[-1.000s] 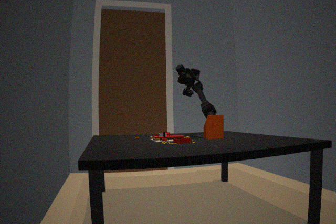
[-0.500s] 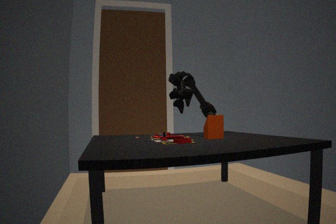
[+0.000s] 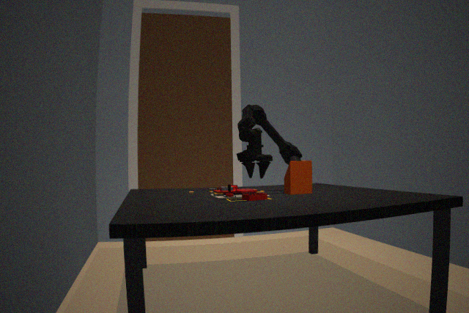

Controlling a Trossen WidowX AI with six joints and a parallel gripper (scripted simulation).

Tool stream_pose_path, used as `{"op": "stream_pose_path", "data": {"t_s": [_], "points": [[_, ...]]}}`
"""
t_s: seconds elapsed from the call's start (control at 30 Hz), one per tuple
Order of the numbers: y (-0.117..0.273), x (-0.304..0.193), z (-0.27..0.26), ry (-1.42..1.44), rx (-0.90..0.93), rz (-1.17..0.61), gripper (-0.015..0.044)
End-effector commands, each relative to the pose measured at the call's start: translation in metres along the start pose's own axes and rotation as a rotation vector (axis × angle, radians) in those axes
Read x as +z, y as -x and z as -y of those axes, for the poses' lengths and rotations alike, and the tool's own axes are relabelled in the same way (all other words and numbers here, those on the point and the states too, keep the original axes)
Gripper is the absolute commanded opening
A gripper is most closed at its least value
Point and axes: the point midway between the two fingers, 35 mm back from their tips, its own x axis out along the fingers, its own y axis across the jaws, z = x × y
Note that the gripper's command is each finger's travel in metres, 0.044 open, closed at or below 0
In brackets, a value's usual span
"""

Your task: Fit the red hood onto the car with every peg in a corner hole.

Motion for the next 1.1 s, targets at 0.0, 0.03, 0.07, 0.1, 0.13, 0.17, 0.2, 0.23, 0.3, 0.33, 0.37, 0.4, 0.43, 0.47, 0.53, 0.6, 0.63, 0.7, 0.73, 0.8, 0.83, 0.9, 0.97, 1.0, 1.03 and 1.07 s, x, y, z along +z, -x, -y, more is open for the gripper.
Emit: {"op": "stream_pose_path", "data": {"t_s": [0.0,0.03,0.07,0.1,0.13,0.17,0.2,0.23,0.3,0.33,0.37,0.4,0.43,0.47,0.53,0.6,0.63,0.7,0.73,0.8,0.83,0.9,0.97,1.0,1.03,1.07], "points": [[-0.002,0.002,0.001,-0.002,-0.01,0.003,0.044],[-0.002,0.002,0.001,-0.002,-0.01,0.003,0.044],[-0.003,0.002,0.001,-0.002,-0.01,0.003,0.044],[-0.004,0.002,0.001,-0.002,-0.01,0.003,0.044],[-0.005,0.002,0.001,-0.002,-0.01,0.003,0.044],[-0.005,0.002,0.001,-0.002,-0.01,0.003,0.044],[-0.006,0.002,0.001,-0.002,-0.01,0.003,0.044],[-0.007,0.002,0.001,-0.002,-0.01,0.003,0.044],[-0.008,0.003,0.001,-0.002,-0.01,0.003,0.044],[-0.009,0.003,0.001,-0.002,-0.01,0.003,0.044],[-0.01,0.003,0.001,-0.002,-0.01,0.003,0.044],[-0.011,0.003,0.001,-0.002,-0.01,0.003,0.044],[-0.011,0.003,0.001,-0.002,-0.01,0.003,0.044],[-0.012,0.003,0.001,-0.002,-0.01,0.003,0.044],[-0.014,0.003,0.001,-0.002,-0.01,0.004,0.044],[-0.015,0.004,0.001,-0.002,-0.01,0.004,0.044],[-0.016,0.004,0.001,-0.002,-0.01,0.004,0.044],[-0.017,0.004,0.001,-0.002,-0.01,0.004,0.044],[-0.018,0.004,0.001,-0.002,-0.01,0.004,0.044],[-0.02,0.004,0.001,-0.002,-0.01,0.004,0.044],[-0.02,0.004,0.001,-0.002,-0.01,0.004,0.044],[-0.022,0.004,0.001,-0.002,-0.01,0.004,0.044],[-0.023,0.004,0.001,-0.003,-0.01,0.004,0.044],[-0.024,0.004,0.001,-0.003,-0.01,0.004,0.044],[-0.025,0.005,0.001,-0.003,-0.01,0.004,0.044],[-0.026,0.005,0.001,-0.003,-0.01,0.004,0.044]]}}
